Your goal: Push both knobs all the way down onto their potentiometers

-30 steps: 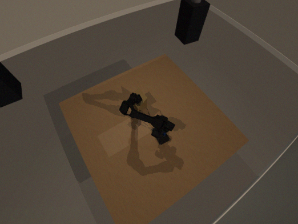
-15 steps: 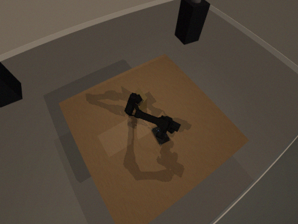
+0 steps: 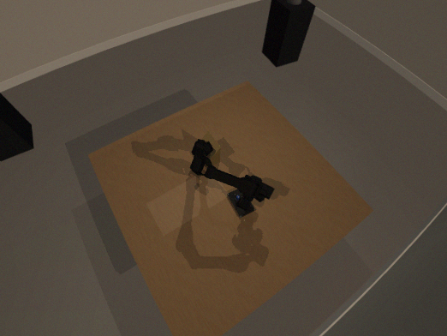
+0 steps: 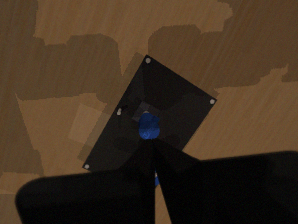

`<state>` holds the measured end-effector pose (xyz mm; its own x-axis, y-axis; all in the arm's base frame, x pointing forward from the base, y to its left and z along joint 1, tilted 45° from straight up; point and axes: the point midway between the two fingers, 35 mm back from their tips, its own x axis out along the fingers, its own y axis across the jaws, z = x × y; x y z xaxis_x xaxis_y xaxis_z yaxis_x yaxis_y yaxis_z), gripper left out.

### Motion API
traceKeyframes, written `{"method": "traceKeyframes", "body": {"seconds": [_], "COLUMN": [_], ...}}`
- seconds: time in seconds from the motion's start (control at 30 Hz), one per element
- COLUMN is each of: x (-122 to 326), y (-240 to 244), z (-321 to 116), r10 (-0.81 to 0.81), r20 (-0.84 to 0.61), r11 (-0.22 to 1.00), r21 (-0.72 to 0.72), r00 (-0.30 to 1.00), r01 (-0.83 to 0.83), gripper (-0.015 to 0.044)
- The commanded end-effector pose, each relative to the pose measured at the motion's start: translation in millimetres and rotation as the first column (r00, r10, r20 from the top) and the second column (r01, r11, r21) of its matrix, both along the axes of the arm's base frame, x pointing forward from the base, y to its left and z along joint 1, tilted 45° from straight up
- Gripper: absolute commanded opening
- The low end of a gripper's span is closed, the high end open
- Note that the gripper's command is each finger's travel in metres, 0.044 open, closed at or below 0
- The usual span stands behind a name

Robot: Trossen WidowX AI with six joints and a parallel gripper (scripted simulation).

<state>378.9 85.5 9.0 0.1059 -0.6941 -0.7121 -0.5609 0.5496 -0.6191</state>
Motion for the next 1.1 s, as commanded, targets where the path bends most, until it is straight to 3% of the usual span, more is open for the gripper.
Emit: {"method": "traceKeyframes", "body": {"seconds": [0.0,1.07], "x": [-0.6,1.6], "y": [-3.4,-18.1], "z": [-3.0,-17.6], "r10": [0.003,0.003], "r20": [-0.007,-0.006], "r11": [1.000,1.000], "r21": [-0.007,-0.007], "r00": [1.000,1.000], "r01": [-0.003,-0.003], "gripper": [0.0000,0.0000]}}
